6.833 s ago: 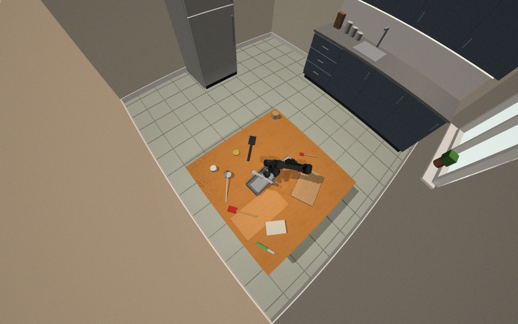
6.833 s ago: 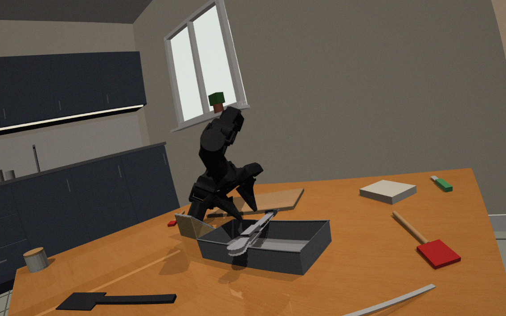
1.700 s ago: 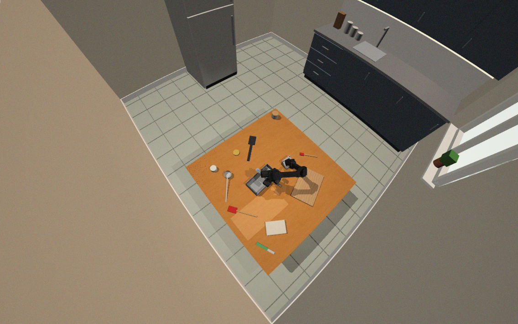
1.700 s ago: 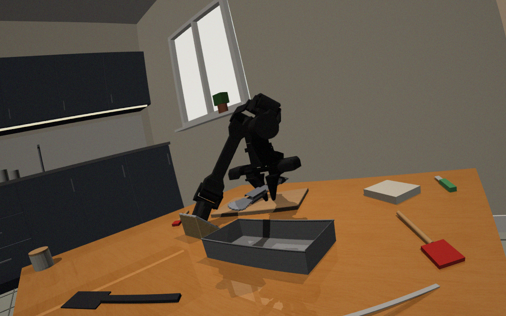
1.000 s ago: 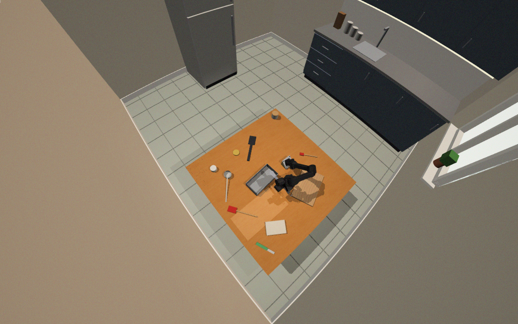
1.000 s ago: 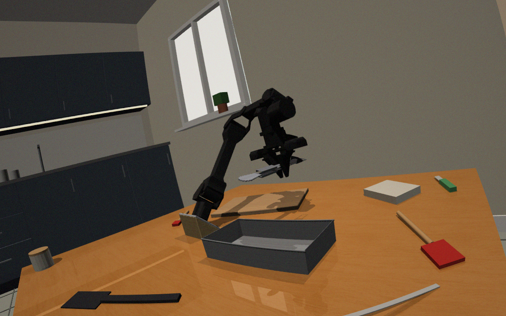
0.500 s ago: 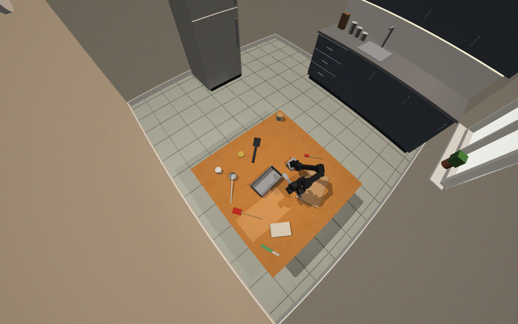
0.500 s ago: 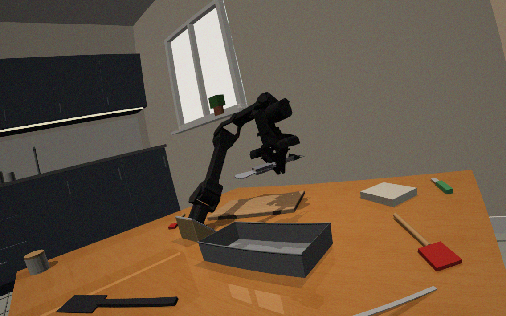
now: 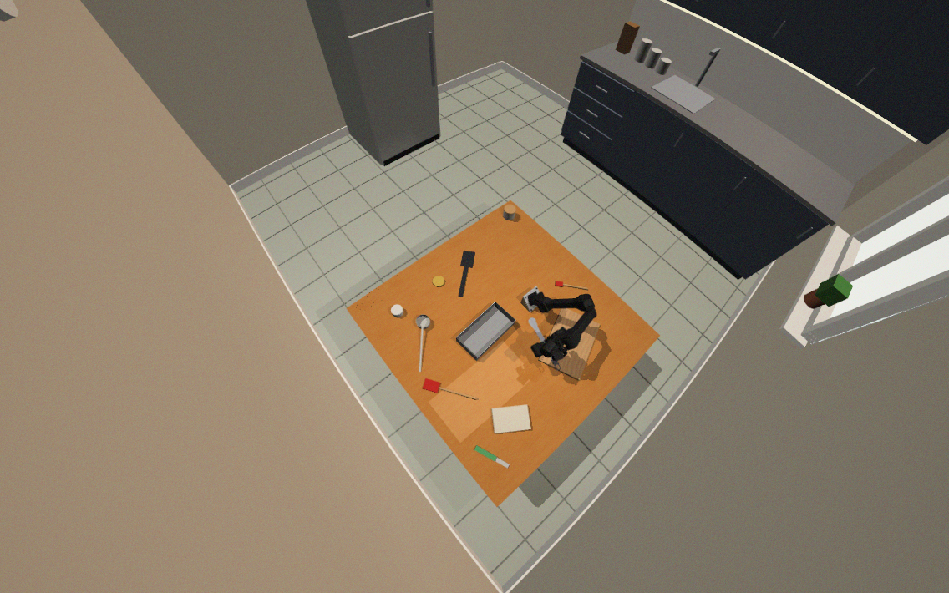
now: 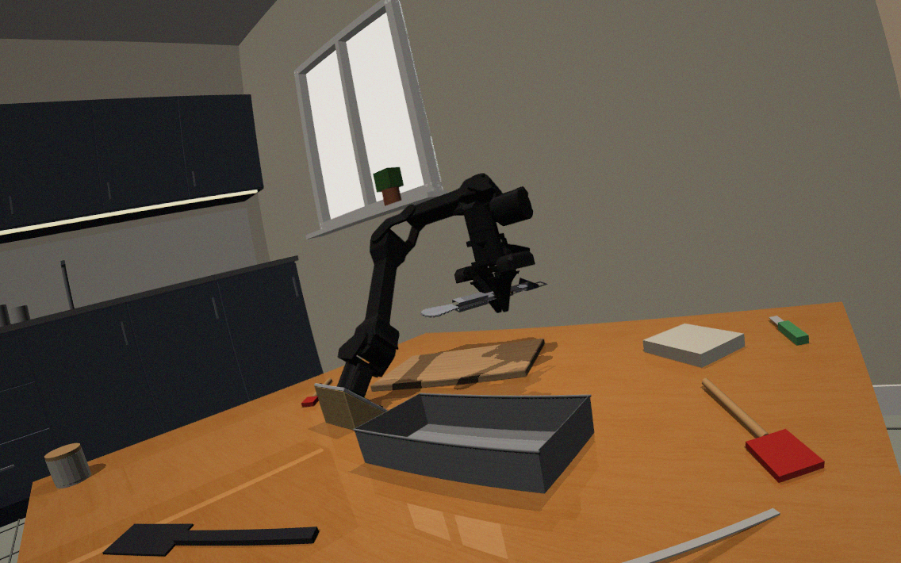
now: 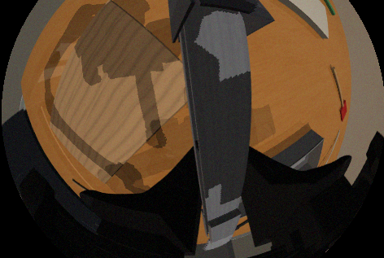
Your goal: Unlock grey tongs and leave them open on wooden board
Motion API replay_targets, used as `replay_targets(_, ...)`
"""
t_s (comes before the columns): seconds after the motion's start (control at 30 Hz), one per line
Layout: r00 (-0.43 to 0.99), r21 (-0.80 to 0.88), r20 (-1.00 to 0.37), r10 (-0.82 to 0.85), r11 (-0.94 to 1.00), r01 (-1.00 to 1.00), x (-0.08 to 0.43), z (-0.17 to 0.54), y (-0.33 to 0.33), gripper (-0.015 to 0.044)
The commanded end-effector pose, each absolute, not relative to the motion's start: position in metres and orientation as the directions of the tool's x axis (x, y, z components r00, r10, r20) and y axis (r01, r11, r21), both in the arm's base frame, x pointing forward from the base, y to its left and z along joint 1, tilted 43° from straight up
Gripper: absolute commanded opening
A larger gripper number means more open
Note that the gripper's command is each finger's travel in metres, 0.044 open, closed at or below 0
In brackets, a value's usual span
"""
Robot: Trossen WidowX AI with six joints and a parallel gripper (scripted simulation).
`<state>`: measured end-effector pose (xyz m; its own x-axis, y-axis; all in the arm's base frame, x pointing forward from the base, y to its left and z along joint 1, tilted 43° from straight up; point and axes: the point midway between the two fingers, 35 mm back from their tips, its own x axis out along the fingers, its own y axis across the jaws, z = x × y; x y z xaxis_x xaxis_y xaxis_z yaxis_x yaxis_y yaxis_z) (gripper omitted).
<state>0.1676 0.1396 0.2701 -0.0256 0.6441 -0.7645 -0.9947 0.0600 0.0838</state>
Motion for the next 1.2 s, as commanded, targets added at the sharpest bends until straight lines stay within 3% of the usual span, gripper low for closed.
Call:
replay_targets(0.0,-0.020,0.092,-0.773,0.634,0.080,-0.993,0.157,0.276,0.145,-0.0150)
replay_targets(1.17,-0.073,0.304,-0.753,0.654,0.247,-0.920,0.038,0.320,0.160,-0.0150)
